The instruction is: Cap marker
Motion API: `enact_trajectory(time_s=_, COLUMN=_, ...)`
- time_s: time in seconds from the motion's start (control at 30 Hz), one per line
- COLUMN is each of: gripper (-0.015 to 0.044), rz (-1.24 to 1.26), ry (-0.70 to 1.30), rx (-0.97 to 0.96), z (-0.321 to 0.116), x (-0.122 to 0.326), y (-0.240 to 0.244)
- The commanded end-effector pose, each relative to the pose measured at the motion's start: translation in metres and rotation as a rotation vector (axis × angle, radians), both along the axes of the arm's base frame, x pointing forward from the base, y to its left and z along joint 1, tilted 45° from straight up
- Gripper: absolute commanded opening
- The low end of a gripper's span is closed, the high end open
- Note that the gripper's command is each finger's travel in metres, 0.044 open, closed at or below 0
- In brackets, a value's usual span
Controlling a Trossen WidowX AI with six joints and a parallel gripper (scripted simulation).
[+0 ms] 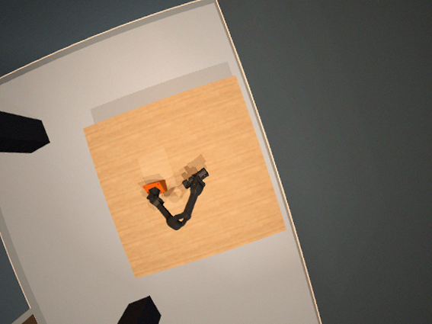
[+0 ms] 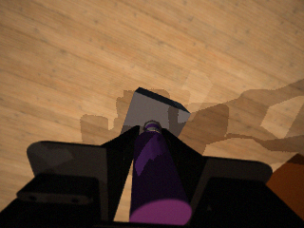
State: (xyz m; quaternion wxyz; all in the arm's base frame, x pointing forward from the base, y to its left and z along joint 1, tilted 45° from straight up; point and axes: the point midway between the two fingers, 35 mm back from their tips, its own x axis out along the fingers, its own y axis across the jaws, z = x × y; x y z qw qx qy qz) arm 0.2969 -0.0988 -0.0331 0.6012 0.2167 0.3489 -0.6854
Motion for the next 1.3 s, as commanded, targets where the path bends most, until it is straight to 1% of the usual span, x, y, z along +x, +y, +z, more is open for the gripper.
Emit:
enact_trajectory(time_s=0.0, gripper=0.0026, rz=0.0, ry=0.0, rx=0.0, z=0.0, x=0.0, y=0.0)
enact_trajectory(time_s=0.53, gripper=0.044, rz=0.0, ry=0.0, rx=0.0, z=0.0, x=0.0, y=0.0)
enact_trajectory(time_s=0.67, gripper=0.044, rz=0.001, ry=-0.001, rx=0.001, z=0.008, x=0.004, y=0.008)
enact_trajectory(time_s=0.8, gripper=0.044, rz=0.005, ry=-0.002, rx=-0.001, z=0.051, x=0.015, y=0.05)
enact_trajectory(time_s=1.03, gripper=0.044, rz=0.005, ry=-0.002, rx=-0.001, z=0.054, x=0.015, y=0.052)
enact_trajectory(time_s=1.1, gripper=0.0387, rz=0.052, ry=0.043, rx=0.011, z=0.055, x=0.015, y=0.053)
enact_trajectory(time_s=1.27, gripper=0.0256, rz=0.4, ry=0.375, rx=0.102, z=0.063, x=0.015, y=0.06)
